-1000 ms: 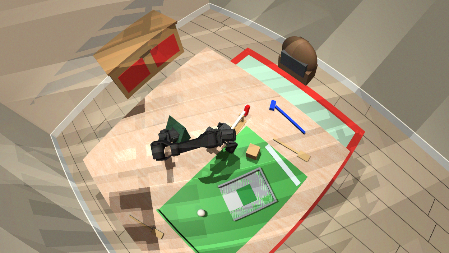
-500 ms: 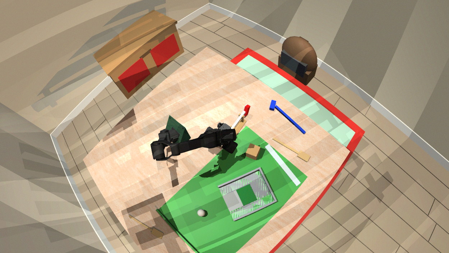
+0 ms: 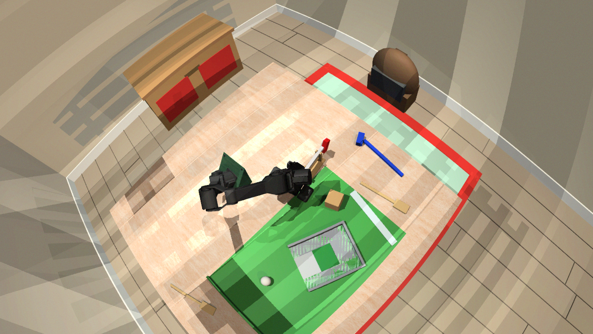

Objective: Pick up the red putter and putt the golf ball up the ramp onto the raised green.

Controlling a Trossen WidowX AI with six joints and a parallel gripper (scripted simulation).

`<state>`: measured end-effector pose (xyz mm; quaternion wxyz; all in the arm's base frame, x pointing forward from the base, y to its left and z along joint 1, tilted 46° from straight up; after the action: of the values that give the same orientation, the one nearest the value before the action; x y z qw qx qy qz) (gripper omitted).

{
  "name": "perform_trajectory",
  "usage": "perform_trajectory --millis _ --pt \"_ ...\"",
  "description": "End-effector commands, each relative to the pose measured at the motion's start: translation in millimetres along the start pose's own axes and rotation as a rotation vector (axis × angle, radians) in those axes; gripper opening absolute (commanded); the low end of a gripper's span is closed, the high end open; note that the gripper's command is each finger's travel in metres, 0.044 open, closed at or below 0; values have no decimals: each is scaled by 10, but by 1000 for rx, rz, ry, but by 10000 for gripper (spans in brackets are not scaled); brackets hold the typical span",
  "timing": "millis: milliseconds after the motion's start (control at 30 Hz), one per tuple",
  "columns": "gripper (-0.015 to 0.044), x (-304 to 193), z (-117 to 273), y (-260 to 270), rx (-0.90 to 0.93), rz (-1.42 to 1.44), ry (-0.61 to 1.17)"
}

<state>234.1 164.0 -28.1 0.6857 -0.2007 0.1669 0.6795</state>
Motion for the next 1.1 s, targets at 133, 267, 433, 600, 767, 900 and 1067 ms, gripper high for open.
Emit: perform_trajectory --millis 133,267,433,600,767,900,1067 --pt "0 147 431 -16 -6 1 -19" --pt "0 204 686 10 -5 1 -19" --pt "0 241 911 49 -4 1 -18" --pt "0 104 904 -8 -18 -77 -6" --pt "0 -167 1051 -104 -39 -254 -2" --pt "0 -391 1159 -162 -55 -396 0" --pt "0 -679 1281 -209 -77 -574 4"
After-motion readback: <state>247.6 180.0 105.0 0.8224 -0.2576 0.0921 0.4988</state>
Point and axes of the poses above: the point midway between the two fingers, 35 mm back from their tips, its own z axis back along the fingers, its own y axis across the jaws, x = y × z, the point moved 8 cm from there along z, back along the fingers, and after that the axes turned 10 degrees about -z, right-handed, at the moved point
